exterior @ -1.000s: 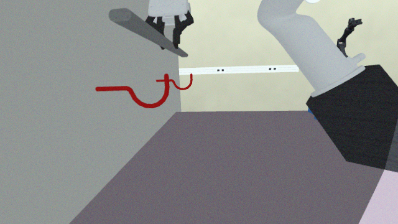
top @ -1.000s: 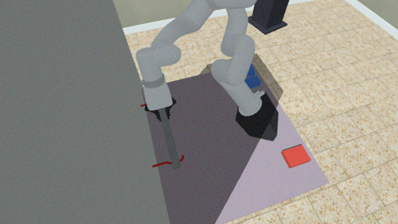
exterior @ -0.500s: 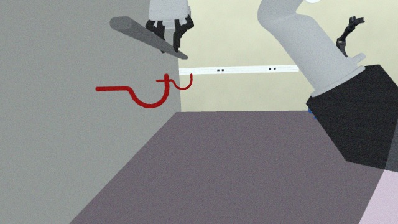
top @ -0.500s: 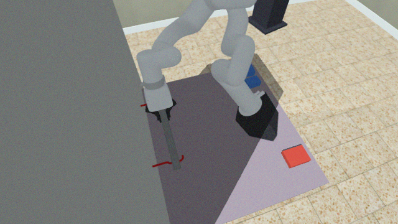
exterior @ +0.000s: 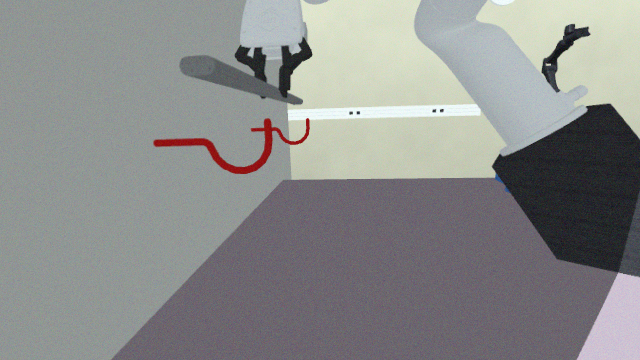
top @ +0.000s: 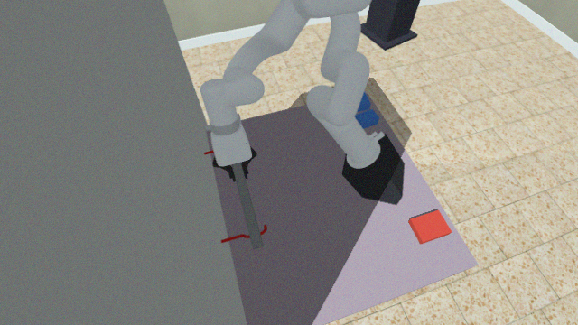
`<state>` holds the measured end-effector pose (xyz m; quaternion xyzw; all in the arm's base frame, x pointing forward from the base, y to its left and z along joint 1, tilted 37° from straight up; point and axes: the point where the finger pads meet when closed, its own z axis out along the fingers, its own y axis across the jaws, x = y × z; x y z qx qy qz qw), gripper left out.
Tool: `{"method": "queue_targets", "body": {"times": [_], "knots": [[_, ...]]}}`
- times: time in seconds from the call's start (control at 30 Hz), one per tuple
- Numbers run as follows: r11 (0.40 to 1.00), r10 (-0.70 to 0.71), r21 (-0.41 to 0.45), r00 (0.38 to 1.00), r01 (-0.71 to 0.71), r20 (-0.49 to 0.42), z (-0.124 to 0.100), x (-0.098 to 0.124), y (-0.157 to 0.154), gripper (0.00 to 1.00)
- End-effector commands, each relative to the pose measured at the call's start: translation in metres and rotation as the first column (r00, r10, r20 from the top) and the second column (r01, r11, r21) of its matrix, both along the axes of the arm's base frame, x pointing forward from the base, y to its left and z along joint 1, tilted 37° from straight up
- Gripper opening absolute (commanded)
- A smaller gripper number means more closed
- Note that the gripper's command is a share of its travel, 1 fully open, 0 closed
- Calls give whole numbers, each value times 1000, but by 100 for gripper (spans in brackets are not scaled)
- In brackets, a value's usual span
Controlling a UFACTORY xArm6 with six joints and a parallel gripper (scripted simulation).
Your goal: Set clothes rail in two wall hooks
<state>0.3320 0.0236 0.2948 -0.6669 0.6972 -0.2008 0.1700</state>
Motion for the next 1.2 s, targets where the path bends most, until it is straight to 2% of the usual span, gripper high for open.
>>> {"method": "queue_targets", "body": {"times": [0.0,1.17], "knots": [[1000,0,0,1000,0,3,-3,3,-2,0],[1000,0,0,1000,0,3,-45,27,-22,0]]}}
